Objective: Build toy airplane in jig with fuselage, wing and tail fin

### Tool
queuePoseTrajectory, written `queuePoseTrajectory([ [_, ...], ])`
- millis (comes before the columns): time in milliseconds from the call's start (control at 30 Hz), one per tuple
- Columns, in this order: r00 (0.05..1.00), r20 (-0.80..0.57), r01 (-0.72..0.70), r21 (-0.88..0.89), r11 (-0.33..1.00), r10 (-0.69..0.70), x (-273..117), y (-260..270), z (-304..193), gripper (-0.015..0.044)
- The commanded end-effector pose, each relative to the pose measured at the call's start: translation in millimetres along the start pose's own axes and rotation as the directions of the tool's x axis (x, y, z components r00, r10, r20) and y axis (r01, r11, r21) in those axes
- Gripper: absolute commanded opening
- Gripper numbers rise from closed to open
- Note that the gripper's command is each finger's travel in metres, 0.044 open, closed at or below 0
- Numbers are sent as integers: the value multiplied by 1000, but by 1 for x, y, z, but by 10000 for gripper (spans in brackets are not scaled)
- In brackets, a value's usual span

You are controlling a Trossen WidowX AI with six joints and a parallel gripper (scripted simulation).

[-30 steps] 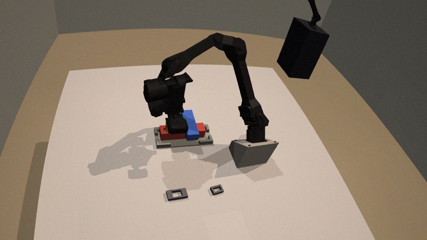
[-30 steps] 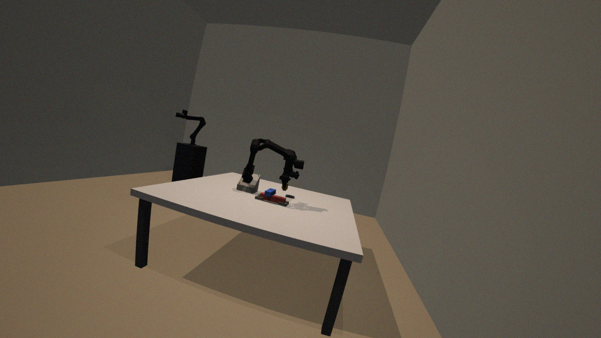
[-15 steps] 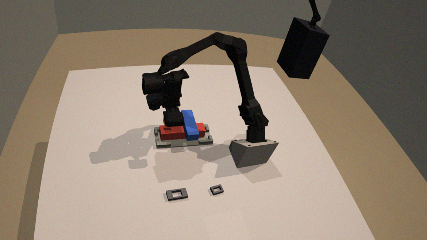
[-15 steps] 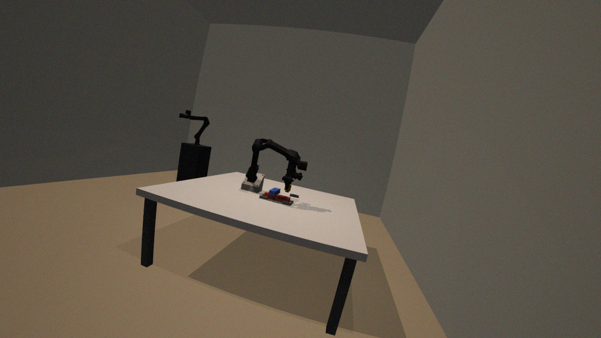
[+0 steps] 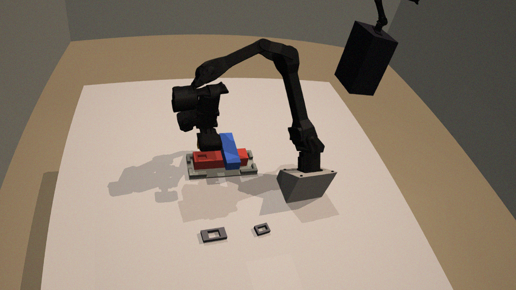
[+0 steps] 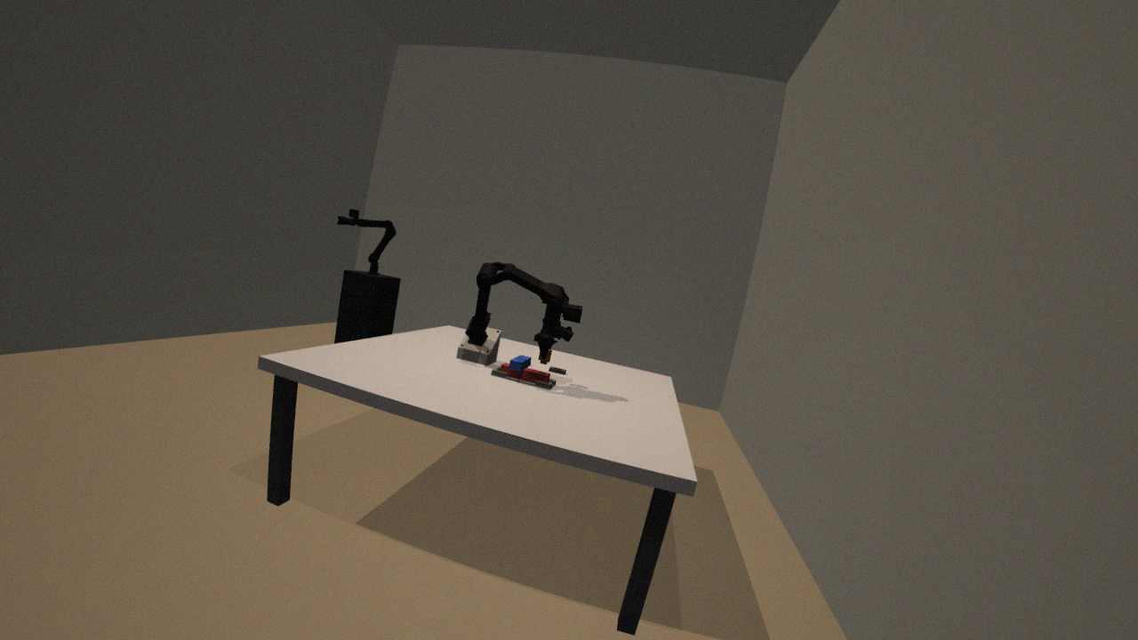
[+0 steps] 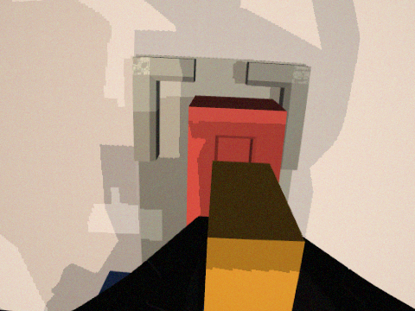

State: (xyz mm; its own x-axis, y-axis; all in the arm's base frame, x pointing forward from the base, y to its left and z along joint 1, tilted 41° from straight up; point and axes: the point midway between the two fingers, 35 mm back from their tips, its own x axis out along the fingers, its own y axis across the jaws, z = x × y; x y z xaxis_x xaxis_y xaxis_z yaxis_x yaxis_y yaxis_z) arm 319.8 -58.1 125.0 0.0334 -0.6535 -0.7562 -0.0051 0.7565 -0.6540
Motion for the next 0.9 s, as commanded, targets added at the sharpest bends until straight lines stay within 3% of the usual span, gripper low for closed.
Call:
queuePoseTrajectory([
  [0, 1000, 4, 3, -3, 1000, -3, -1, -1, 1, 65],
  [867, 1000, 5, 3, -3, 1000, -3, 22, -2, 3, 65],
])
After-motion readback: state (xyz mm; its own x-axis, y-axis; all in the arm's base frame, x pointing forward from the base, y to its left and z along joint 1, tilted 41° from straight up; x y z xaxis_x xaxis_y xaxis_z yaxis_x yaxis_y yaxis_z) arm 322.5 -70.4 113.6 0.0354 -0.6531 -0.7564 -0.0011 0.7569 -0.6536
